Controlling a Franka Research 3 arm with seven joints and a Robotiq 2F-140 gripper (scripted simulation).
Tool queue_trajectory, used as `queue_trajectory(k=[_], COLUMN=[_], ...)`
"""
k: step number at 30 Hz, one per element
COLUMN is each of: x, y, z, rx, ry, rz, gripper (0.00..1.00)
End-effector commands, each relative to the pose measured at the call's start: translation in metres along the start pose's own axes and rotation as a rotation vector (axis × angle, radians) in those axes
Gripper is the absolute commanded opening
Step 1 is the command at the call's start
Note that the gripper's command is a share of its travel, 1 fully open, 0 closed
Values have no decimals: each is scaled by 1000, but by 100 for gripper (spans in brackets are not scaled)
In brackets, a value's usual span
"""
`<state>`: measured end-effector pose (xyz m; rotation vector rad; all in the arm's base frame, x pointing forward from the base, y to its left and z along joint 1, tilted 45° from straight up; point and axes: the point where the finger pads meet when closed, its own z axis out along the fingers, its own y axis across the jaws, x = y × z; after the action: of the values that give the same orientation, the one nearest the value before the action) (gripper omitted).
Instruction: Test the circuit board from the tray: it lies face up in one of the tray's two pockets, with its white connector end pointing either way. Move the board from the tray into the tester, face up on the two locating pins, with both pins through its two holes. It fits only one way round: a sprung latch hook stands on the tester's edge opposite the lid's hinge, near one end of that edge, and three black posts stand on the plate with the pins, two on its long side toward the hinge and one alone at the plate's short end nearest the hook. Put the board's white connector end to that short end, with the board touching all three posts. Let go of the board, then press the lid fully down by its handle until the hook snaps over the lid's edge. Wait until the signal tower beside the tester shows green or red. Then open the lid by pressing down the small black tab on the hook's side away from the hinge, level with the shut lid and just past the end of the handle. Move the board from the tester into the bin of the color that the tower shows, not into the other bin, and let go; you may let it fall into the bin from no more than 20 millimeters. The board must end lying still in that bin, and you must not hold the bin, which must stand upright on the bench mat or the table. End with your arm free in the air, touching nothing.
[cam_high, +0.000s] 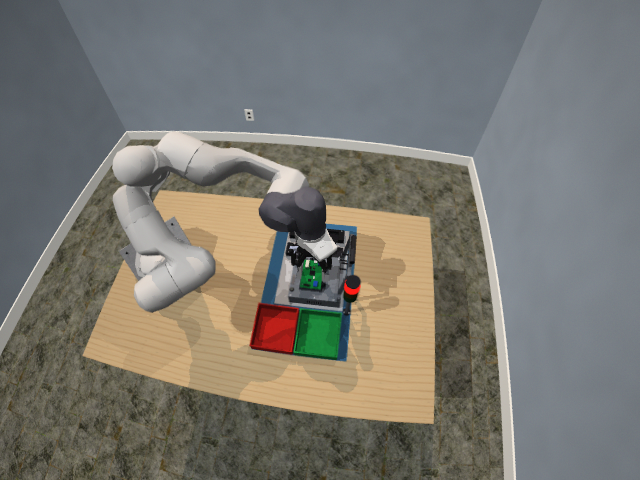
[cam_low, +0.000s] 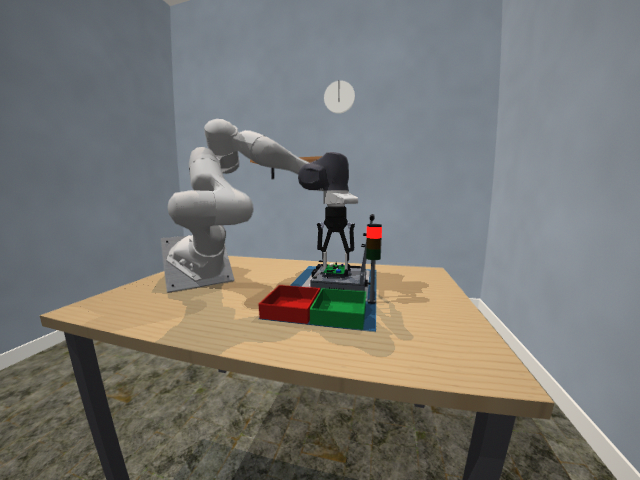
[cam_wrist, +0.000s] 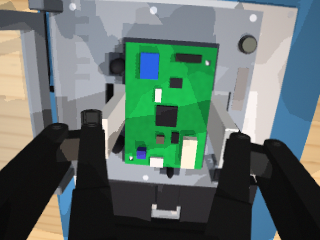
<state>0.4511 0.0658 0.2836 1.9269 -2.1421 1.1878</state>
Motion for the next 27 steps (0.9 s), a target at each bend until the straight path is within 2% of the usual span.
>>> queue_trajectory(k=[1, 27], x=[0, 0], y=[0, 1], z=[-2, -8], rx=[-1, -1], ry=[1, 1], rz=[2, 2], gripper=[46, 46])
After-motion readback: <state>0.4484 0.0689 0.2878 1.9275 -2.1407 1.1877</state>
